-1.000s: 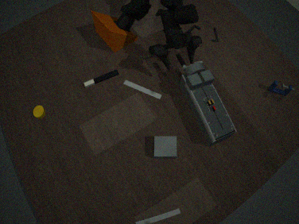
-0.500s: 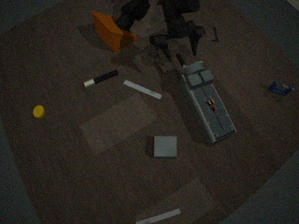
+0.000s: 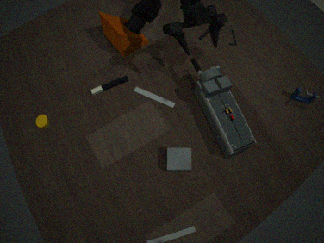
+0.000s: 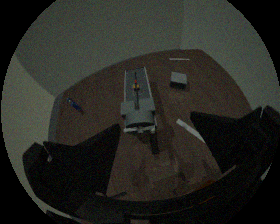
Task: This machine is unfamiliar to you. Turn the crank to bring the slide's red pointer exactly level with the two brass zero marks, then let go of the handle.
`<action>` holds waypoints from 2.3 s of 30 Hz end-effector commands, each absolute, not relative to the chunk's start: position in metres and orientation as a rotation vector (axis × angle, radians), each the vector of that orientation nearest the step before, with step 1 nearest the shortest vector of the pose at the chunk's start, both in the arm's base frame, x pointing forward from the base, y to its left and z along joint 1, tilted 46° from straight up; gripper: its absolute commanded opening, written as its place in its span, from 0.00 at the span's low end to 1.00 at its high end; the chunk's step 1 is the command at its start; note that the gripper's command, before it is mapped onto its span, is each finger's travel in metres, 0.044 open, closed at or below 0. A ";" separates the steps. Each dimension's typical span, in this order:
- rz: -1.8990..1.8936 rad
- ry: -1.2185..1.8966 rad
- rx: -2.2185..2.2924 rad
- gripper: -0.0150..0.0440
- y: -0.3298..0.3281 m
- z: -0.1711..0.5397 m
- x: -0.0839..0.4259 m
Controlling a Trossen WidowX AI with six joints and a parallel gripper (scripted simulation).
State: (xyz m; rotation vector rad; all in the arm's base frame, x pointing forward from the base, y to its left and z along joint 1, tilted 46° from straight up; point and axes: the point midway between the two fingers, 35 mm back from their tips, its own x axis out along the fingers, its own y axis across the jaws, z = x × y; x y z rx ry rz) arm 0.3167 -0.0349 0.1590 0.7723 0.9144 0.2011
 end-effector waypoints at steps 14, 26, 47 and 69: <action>0.444 0.857 0.589 1.00 -0.042 0.156 0.398; 0.593 0.796 0.468 1.00 -0.043 0.136 0.448; 0.596 0.794 0.467 1.00 -0.010 0.103 0.444; 0.581 0.800 0.481 1.00 -0.040 0.138 0.443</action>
